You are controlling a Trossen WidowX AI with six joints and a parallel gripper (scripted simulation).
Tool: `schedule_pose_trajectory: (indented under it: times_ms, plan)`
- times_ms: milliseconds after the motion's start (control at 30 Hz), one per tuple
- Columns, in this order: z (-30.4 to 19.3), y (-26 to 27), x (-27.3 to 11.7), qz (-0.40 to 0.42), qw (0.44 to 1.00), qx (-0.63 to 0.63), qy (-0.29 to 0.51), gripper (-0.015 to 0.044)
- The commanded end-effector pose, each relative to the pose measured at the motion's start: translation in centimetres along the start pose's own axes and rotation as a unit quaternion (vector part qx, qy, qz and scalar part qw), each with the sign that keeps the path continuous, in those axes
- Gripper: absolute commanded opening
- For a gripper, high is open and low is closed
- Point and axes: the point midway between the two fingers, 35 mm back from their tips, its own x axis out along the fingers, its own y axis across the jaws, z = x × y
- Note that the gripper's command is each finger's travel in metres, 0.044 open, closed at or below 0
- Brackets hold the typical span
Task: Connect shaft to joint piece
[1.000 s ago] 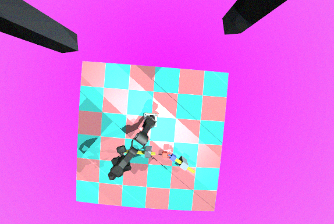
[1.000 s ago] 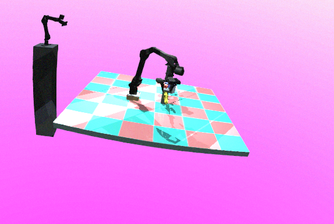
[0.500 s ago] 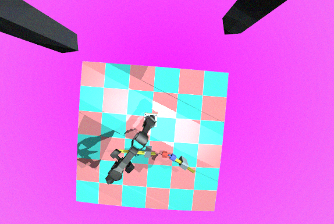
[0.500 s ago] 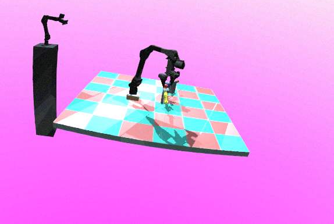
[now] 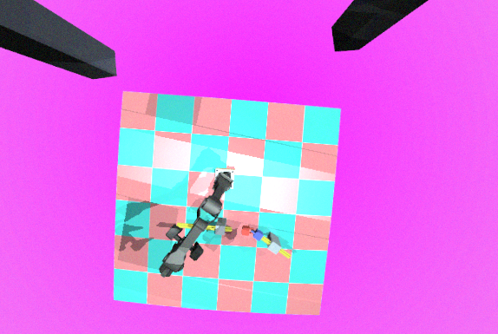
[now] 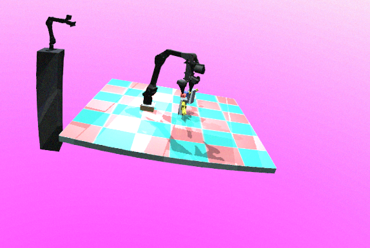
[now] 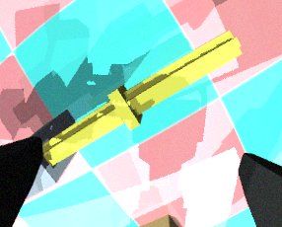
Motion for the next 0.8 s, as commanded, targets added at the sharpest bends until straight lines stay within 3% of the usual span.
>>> schedule_pose_trajectory:
  times_ms: [0, 367, 767]
  plan:
    - [-0.8, 1.8, 0.9, 0.023, 0.999, 0.043, 0.015, 0.044]
    - [-3.7, 7.2, 3.0, 0.082, 0.974, 0.197, 0.078, 0.044]
    - [-7.9, 12.2, 4.8, 0.104, 0.911, 0.357, 0.177, 0.044]
